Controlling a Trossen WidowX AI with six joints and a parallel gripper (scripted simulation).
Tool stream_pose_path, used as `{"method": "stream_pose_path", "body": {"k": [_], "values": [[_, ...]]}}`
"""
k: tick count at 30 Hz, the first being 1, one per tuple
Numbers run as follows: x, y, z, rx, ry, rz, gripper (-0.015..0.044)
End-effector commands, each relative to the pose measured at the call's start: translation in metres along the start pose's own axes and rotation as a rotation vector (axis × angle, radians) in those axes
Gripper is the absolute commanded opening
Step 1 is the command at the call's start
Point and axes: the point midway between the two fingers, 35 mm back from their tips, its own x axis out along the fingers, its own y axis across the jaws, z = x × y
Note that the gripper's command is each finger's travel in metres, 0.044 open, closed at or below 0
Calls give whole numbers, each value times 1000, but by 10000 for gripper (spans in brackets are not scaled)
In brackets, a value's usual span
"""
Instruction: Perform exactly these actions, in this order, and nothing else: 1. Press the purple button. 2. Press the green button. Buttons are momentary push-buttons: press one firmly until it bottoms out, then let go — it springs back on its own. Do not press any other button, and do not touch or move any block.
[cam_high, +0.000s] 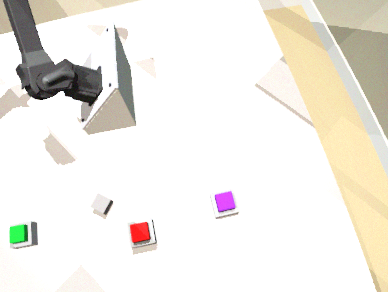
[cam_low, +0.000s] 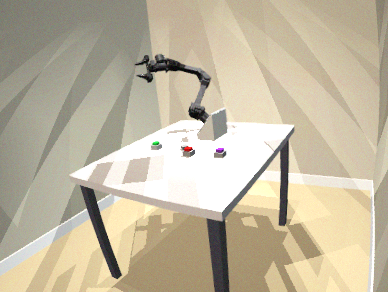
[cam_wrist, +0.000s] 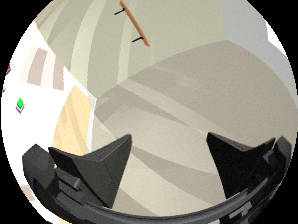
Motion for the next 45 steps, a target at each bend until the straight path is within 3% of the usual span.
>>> {"method": "stream_pose_path", "body": {"k": [1,12,22,34,45], "values": [[55,46,13,250,-73,186,400],[146,170,105,734,-123,706,400],[156,276,227,945,17,1177,400],[84,383,365,906,382,1575,400],[-39,464,447,672,782,1627,400]]}}
